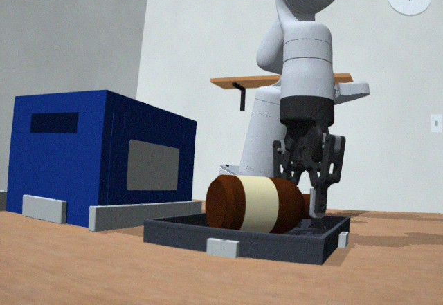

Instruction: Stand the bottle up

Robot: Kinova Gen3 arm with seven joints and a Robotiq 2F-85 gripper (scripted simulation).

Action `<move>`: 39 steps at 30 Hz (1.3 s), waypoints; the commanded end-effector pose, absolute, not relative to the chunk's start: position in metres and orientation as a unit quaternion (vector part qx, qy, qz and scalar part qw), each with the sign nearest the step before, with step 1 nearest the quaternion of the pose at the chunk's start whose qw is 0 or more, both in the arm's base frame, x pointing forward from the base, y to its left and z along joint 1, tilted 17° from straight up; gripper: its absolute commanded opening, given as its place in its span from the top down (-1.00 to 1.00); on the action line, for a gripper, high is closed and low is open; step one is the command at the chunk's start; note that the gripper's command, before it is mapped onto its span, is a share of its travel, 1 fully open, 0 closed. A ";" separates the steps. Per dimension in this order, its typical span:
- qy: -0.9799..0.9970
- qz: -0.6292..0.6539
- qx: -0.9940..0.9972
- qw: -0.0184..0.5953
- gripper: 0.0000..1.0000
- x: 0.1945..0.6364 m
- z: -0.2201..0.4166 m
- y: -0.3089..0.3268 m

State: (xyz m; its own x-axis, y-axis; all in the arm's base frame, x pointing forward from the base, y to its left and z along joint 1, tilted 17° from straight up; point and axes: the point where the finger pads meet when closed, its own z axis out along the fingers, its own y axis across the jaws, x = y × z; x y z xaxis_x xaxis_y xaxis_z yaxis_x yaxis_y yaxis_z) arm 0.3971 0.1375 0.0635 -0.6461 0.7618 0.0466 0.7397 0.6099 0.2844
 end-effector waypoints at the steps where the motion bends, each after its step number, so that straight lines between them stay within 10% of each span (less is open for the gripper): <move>1: 0.896 0.141 0.419 0.040 -0.27 0.397 0.064 0.138; 26: 0.896 0.141 0.419 0.040 -0.27 0.397 0.064 0.138; 27: 0.896 0.141 0.419 0.040 1.00 0.397 0.064 0.138; 39: 0.896 0.141 0.419 0.040 1.00 0.397 0.064 0.138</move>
State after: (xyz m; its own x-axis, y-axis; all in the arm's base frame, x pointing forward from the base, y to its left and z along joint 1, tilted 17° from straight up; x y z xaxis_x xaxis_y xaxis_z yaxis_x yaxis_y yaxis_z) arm 0.3969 0.1378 0.0635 -0.6465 0.7615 0.0472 0.7394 0.6101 0.2845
